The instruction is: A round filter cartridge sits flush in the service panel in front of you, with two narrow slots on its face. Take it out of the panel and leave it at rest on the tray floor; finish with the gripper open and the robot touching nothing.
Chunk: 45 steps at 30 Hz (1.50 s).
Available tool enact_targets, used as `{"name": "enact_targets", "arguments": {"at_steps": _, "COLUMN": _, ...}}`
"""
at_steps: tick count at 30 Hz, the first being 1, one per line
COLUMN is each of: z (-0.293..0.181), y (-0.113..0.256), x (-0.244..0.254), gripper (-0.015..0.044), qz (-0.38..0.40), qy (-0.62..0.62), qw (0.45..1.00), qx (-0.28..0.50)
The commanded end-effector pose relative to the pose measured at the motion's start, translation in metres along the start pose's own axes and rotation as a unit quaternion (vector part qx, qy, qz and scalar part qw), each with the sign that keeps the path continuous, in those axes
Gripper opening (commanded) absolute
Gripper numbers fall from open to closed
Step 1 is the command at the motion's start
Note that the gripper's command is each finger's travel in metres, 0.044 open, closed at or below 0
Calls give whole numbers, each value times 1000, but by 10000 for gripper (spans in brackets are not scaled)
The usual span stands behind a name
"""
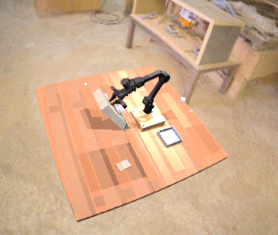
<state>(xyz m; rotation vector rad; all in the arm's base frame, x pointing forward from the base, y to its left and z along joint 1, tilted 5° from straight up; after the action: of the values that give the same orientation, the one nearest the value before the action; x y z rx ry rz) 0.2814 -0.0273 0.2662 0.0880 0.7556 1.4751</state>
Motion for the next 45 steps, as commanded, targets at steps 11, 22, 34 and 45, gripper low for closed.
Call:
{"name": "enact_targets", "arguments": {"at_steps": 11, "z": 0, "y": 69, "x": 0, "gripper": 0, "qz": 2, "qy": 0, "qw": 1000, "qx": 1}}
{"name": "enact_targets", "arguments": {"at_steps": 22, "z": 0, "y": 70, "x": 0, "gripper": 0, "qz": 2, "qy": 0, "qw": 1000, "qx": 1}}
{"name": "enact_targets", "arguments": {"at_steps": 34, "z": -16, "y": 69, "x": 8, "gripper": 0, "qz": 3, "qy": 0, "qw": 1000, "qx": 2}}
{"name": "enact_targets", "arguments": {"at_steps": 45, "z": -50, "y": 64, "x": 24, "gripper": 0, "qz": 3, "qy": 1, "qw": 1000, "qx": 2}}
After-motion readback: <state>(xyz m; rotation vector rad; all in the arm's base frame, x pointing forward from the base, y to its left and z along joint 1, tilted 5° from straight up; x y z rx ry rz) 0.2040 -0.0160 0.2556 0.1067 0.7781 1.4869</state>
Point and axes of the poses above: the point midway between the two fingers, 35 mm back from their tips, its own y axis back along the fingers, its own x axis across the jaws, z = x × y, the point moved 5 cm from there along y, back along the fingers, and after that the axes turned 10 degrees about y, right-handed, at the moved point
